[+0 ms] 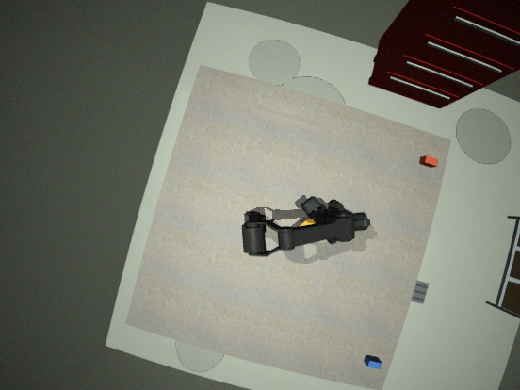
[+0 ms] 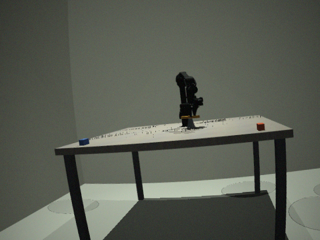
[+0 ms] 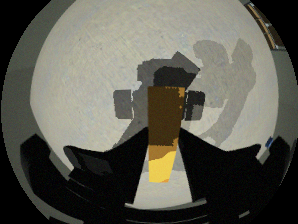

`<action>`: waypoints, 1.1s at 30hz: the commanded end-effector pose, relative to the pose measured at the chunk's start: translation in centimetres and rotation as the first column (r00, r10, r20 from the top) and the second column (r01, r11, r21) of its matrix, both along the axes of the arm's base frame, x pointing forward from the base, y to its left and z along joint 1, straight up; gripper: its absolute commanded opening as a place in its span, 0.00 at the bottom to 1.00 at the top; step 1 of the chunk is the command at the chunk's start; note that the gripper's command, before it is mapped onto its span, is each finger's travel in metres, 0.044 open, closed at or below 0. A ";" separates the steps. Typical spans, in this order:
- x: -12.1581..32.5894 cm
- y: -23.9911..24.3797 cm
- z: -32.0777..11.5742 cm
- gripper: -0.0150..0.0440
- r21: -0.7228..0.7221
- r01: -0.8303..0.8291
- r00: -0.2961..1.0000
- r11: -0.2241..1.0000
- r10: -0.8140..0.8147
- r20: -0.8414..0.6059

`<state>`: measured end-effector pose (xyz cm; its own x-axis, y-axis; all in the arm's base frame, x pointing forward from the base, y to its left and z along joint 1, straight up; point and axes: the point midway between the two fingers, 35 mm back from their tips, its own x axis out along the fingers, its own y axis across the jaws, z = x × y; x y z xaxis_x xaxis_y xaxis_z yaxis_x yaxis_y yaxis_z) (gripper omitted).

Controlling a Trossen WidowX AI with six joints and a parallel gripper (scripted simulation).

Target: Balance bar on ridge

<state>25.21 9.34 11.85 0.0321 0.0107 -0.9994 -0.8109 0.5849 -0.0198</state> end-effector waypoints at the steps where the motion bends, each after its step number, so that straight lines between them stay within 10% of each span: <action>1: 0.0 0.0 0.0 0.34 0.000 0.000 1.000 1.000 0.000 0.000; 6: 0.0 0.0 0.0 0.54 0.000 0.000 1.000 1.000 0.000 0.000; 33: 0.0 0.0 0.0 0.54 0.000 0.000 1.000 1.000 0.000 0.000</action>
<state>25.21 9.34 11.85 0.0321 0.0108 -0.9994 -0.8109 0.5849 -0.0198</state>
